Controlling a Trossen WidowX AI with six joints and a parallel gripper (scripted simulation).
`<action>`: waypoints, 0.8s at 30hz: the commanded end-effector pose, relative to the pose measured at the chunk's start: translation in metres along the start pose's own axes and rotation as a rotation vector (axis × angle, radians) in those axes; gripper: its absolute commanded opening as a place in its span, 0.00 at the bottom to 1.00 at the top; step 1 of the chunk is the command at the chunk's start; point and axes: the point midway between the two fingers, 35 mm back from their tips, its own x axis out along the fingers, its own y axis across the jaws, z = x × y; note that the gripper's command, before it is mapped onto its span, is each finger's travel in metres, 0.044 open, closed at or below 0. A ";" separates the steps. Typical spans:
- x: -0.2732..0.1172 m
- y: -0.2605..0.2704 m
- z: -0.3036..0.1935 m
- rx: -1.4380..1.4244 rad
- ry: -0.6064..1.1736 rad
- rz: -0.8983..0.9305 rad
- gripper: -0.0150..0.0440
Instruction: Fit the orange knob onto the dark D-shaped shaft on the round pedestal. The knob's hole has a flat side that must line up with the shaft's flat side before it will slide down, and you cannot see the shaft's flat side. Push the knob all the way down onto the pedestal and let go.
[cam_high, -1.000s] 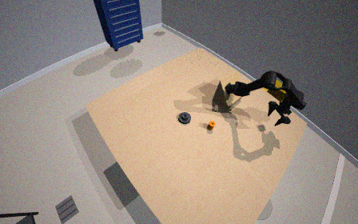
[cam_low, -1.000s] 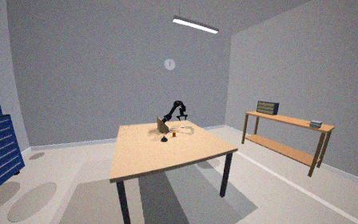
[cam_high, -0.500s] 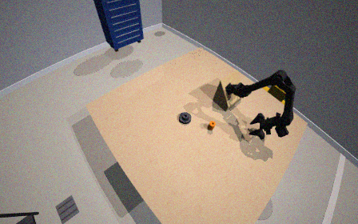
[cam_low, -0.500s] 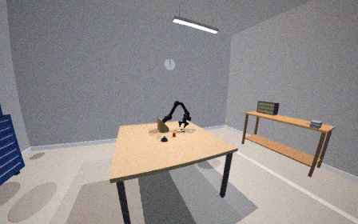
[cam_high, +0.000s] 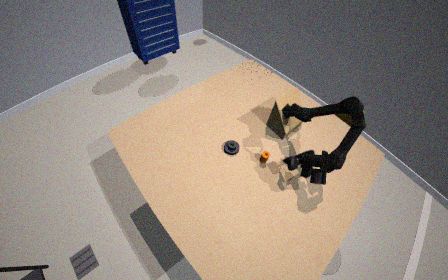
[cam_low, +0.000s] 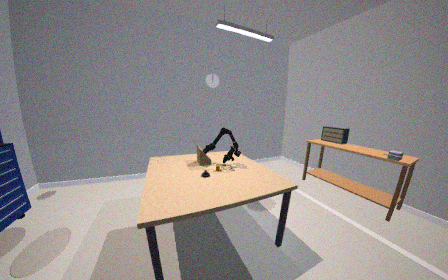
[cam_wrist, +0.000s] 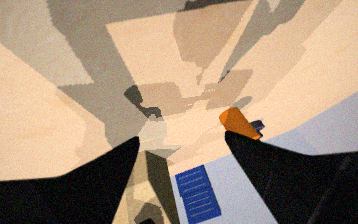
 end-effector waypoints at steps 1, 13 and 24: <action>0.011 -0.030 -0.019 0.202 -0.005 0.122 1.00; 0.013 -0.104 -0.073 0.800 -0.231 0.428 1.00; 0.004 -0.136 -0.105 1.064 -0.421 0.534 1.00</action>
